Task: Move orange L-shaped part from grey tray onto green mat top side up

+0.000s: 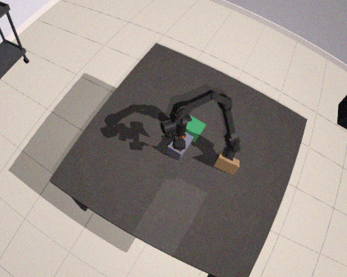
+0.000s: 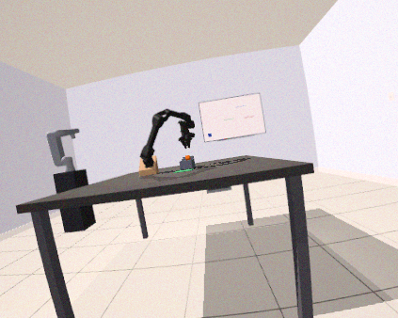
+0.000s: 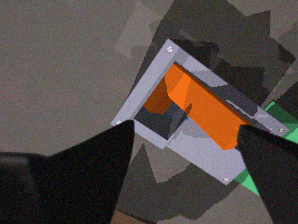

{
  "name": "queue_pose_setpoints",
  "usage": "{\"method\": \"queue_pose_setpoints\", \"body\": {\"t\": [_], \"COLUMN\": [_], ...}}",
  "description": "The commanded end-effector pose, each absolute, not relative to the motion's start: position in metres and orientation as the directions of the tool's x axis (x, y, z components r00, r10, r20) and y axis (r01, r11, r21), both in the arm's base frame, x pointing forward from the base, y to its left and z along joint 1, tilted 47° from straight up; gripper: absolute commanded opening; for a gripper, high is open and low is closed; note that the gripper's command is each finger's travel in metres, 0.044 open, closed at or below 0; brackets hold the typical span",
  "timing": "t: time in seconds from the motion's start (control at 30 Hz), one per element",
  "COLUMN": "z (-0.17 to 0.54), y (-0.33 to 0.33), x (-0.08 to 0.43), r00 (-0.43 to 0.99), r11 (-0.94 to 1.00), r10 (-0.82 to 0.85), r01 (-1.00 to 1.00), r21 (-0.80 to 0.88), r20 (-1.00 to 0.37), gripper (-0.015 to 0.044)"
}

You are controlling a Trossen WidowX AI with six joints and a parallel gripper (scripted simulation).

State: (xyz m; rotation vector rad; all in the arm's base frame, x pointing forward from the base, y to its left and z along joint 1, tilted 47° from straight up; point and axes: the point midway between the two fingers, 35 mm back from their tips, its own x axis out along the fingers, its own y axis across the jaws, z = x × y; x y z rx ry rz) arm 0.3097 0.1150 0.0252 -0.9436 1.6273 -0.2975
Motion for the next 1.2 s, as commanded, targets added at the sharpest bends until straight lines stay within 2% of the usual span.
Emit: {"method": "queue_pose_setpoints", "body": {"t": [0.0, 0.13, 0.23, 1.17], "z": [0.039, 0.05, 0.056, 0.028], "y": [0.096, 0.083, 0.076, 0.046], "x": [0.308, 0.307, 0.305, 0.305], "r00": [-0.014, -0.019, -0.021, -0.021], "r11": [0.47, 0.266, 0.135, 0.125], "r10": [-0.721, -0.723, -0.724, -0.725], "r01": [-0.745, -0.93, -0.985, -0.987], "r21": [-0.473, -0.254, -0.112, -0.102], "r20": [-0.693, -0.691, -0.69, -0.689], "gripper": [0.028, 0.028, 0.028, 0.028]}}
